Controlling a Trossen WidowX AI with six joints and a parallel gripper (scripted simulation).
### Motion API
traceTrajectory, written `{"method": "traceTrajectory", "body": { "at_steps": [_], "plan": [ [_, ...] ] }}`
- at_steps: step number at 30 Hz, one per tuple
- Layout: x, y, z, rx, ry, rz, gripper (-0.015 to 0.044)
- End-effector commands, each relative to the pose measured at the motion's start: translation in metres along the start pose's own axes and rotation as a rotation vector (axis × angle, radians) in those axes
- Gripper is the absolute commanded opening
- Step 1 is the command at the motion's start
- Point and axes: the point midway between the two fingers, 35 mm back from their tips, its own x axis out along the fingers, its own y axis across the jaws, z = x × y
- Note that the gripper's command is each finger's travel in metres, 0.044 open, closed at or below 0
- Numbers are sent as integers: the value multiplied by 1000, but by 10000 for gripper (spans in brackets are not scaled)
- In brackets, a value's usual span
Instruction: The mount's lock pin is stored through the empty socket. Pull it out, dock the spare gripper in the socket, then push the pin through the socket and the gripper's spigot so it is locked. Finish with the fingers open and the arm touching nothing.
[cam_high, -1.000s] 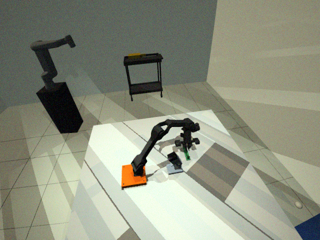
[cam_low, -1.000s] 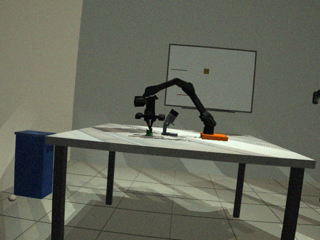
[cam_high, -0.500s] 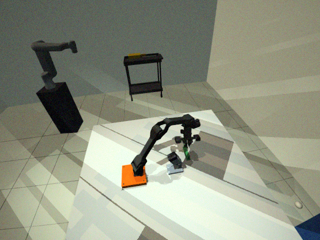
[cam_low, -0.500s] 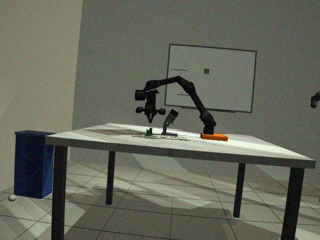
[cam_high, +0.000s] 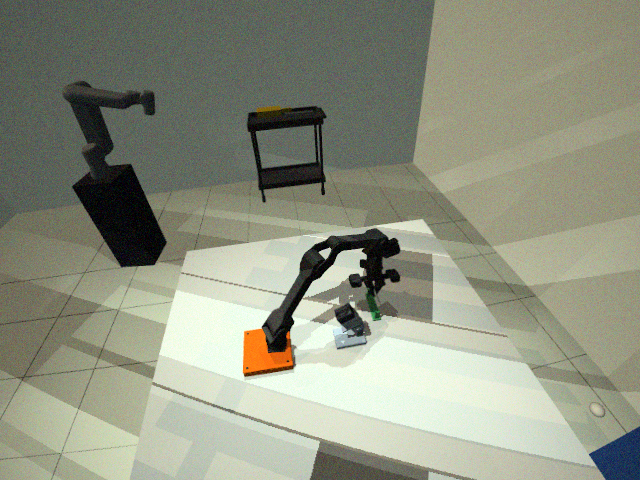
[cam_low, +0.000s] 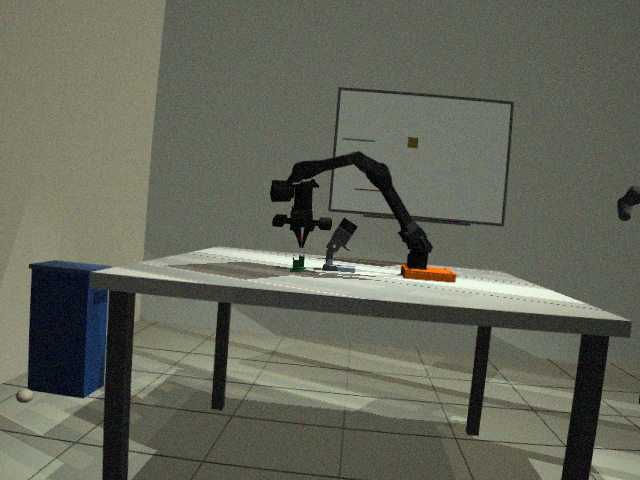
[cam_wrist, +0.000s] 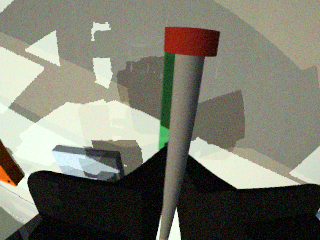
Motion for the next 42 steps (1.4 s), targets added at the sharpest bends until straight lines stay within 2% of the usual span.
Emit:
{"method": "traceTrajectory", "body": {
  "at_steps": [1,35,42],
  "plan": [
    [-4,8,0,3,-2,-3,0],
    [-20,98,-10,-32,-6,2,0],
    [-14,102,-8,-34,-7,3,0]
  ]
}}
